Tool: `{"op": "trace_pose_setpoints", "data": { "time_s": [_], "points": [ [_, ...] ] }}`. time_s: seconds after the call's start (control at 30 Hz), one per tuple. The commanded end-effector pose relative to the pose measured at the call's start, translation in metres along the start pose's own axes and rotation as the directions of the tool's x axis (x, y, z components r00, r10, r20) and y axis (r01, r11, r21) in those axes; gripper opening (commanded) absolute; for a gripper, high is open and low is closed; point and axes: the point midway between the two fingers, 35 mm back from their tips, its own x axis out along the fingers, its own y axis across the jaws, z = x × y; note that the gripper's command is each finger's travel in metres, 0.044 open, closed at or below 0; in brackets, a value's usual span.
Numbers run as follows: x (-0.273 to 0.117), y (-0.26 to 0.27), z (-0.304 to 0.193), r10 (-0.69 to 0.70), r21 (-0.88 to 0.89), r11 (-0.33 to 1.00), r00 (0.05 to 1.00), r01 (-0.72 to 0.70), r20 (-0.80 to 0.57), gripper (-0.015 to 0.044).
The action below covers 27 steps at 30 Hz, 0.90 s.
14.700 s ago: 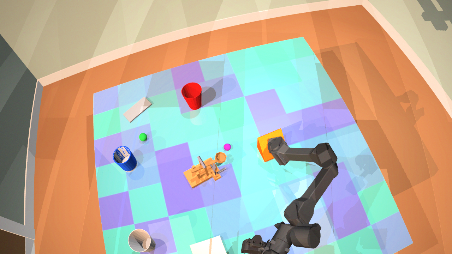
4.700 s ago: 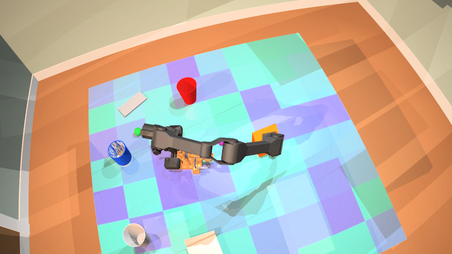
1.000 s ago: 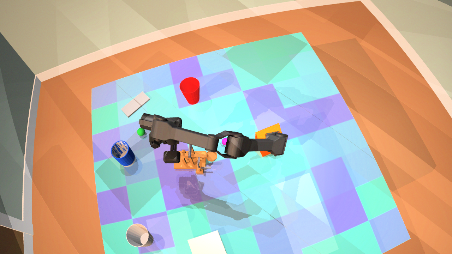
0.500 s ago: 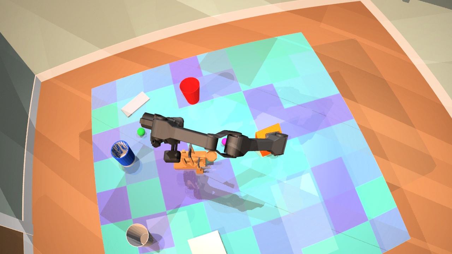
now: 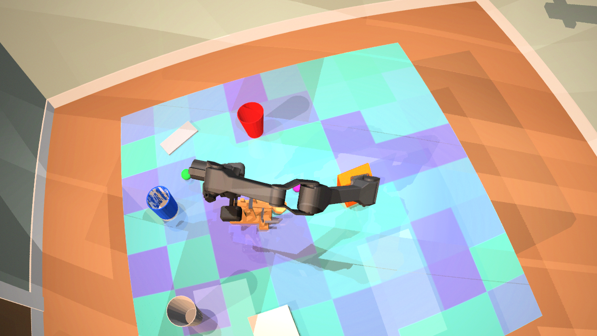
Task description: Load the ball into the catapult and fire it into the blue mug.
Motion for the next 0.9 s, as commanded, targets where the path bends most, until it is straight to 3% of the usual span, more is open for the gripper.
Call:
{"op": "trace_pose_setpoints", "data": {
  "time_s": [0.0,0.87],
  "points": [
    [0.009,0.001,0.0,0.004,0.003,1.0,1.0,-0.004,-0.002,0.044],
    [0.048,0.001,-0.001,0.006,0.002,1.0,1.0,-0.006,-0.002,0.044]
  ]
}}
